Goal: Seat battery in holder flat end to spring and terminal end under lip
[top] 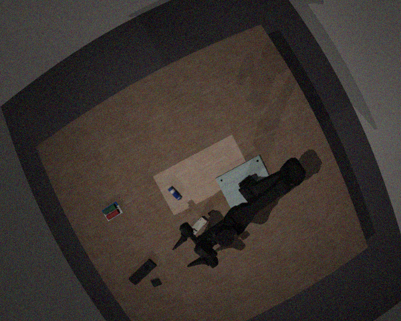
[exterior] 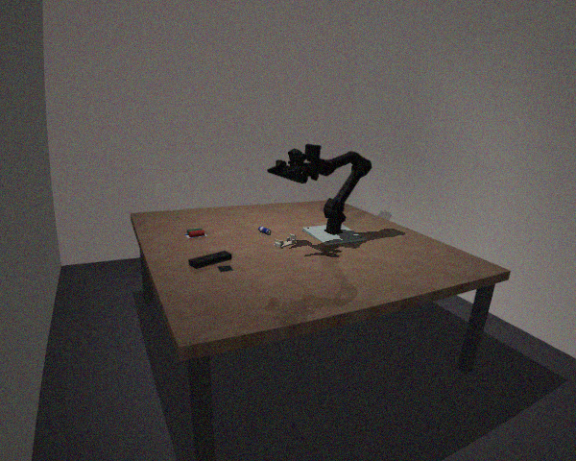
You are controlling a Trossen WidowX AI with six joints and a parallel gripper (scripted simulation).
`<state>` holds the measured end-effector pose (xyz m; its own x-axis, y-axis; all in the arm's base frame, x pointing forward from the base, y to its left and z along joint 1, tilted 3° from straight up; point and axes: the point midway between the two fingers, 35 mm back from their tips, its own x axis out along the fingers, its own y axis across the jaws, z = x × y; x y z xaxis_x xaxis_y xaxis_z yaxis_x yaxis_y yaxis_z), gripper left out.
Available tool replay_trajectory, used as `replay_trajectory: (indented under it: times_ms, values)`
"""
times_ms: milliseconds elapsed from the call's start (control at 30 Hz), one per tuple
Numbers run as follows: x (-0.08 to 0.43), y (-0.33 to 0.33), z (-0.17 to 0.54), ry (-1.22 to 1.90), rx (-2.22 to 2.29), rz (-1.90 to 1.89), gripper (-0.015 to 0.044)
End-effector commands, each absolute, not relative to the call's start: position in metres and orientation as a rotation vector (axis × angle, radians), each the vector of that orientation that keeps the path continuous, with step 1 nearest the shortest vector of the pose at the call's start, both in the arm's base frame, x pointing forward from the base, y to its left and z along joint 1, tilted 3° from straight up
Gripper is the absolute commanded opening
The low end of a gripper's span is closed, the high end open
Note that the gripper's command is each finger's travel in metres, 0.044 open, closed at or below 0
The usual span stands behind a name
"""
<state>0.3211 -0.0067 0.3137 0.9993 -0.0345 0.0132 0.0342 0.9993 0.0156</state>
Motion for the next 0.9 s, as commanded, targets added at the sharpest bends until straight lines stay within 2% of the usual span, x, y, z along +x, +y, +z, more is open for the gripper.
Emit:
replay_trajectory:
  times_ms: [0, 167, 333, 533, 733, 867]
  values:
    - [0.323, -0.008, 0.311, 0.000, 0.023, -0.039, 0.0374]
    - [0.350, -0.054, 0.251, 0.334, 0.241, -0.193, 0.0243]
    - [0.348, -0.106, 0.184, 0.663, 0.525, -0.427, 0.0240]
    - [0.320, -0.148, 0.127, 0.951, 0.839, -0.717, 0.0240]
    - [0.276, -0.176, 0.086, 1.197, 1.156, -1.045, 0.0240]
    - [0.269, -0.179, 0.082, 1.228, 1.199, -1.092, 0.0240]
